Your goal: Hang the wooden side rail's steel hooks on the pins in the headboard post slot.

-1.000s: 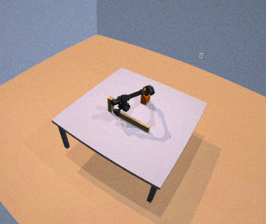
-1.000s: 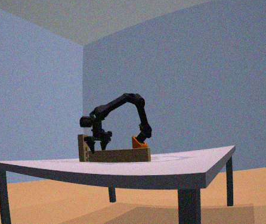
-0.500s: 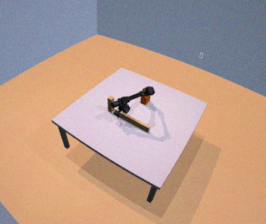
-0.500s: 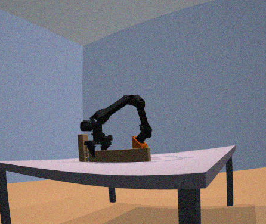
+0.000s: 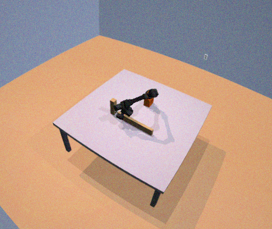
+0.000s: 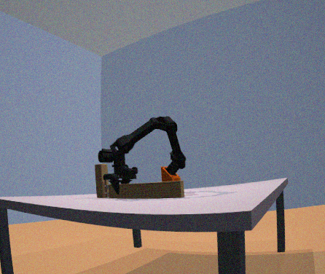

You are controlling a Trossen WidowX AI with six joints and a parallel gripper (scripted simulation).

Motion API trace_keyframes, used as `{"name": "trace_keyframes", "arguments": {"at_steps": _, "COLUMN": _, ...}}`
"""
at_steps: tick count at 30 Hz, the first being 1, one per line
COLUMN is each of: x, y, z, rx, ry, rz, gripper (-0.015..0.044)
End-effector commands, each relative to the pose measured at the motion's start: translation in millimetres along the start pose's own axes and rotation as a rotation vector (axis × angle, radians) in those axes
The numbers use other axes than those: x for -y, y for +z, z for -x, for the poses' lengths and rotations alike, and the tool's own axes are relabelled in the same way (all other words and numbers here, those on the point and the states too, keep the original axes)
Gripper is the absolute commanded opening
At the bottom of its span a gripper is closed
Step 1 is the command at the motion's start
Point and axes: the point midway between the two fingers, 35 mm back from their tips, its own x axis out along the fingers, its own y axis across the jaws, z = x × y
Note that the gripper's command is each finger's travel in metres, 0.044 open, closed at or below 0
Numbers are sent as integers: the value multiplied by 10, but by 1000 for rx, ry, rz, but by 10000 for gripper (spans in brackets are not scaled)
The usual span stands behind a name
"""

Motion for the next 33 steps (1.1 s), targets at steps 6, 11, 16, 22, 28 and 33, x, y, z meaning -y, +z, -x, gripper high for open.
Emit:
{"name": "trace_keyframes", "arguments": {"at_steps": 6, "x": 4, "y": 8, "z": -3, "rx": 6, "ry": -3, "rz": -6, "gripper": 92}}
{"name": "trace_keyframes", "arguments": {"at_steps": 11, "x": 4, "y": 8, "z": -3, "rx": 6, "ry": -3, "rz": -6, "gripper": 0}}
{"name": "trace_keyframes", "arguments": {"at_steps": 16, "x": 4, "y": 8, "z": -3, "rx": 6, "ry": -3, "rz": -6, "gripper": 0}}
{"name": "trace_keyframes", "arguments": {"at_steps": 22, "x": -21, "y": 7, "z": -2, "rx": 6, "ry": -3, "rz": -6, "gripper": 0}}
{"name": "trace_keyframes", "arguments": {"at_steps": 28, "x": -47, "y": 6, "z": 1, "rx": 6, "ry": -3, "rz": -6, "gripper": 0}}
{"name": "trace_keyframes", "arguments": {"at_steps": 33, "x": -69, "y": 5, "z": 1, "rx": 6, "ry": -3, "rz": -6, "gripper": 0}}
